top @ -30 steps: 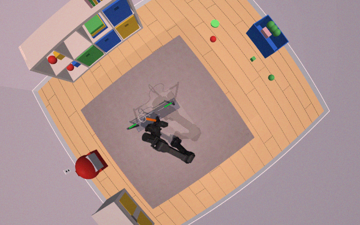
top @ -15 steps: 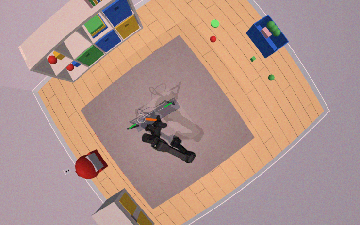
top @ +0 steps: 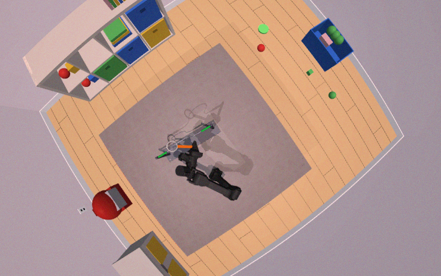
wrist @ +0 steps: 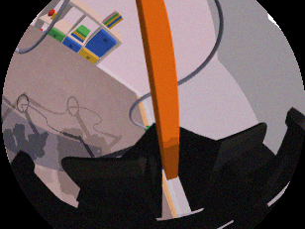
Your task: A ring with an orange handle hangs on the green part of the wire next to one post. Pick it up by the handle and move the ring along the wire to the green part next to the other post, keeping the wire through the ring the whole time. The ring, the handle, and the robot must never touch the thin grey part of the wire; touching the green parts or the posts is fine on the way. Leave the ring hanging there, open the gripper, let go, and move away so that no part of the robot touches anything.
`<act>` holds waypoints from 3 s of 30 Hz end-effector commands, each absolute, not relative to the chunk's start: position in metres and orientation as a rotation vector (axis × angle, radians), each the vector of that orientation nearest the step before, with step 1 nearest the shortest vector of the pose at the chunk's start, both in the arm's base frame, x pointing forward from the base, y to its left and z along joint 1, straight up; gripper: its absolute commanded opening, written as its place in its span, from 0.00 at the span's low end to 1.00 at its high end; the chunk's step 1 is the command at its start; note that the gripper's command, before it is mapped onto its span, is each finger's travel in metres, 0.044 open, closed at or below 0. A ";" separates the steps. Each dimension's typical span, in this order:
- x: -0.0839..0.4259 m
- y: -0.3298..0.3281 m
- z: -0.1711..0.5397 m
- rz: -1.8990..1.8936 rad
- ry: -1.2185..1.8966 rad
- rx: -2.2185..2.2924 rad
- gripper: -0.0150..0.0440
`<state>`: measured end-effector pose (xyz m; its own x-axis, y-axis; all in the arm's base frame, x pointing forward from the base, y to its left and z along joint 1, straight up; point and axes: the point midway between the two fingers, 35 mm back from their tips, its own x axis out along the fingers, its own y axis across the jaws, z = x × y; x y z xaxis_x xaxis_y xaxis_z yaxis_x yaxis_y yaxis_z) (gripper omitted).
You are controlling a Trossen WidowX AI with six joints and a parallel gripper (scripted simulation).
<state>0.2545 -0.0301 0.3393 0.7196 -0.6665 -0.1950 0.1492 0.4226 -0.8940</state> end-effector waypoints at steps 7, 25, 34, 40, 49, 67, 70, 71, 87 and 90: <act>0.251 -0.035 0.347 -0.599 0.564 -1.164 0.00; 0.251 -0.038 0.361 -0.679 0.516 -1.439 0.00; 0.251 -0.038 0.366 -0.715 0.490 -1.565 0.00; 0.251 -0.038 0.367 -0.730 0.479 -1.618 0.00; 0.250 -0.041 0.359 -0.735 0.475 -1.634 0.00; 0.251 -0.044 0.316 -0.671 0.521 -1.408 0.00; 0.251 -0.043 0.306 -0.653 0.533 -1.348 0.00; 0.251 -0.042 0.303 -0.647 0.536 -1.328 0.00; 0.263 -0.032 0.254 -0.508 0.509 -1.022 0.00; 0.263 -0.028 0.247 -0.493 0.513 -0.973 0.00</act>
<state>0.2606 -0.0321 0.2588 0.7694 -0.6212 -0.1485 0.1680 0.4210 -0.8914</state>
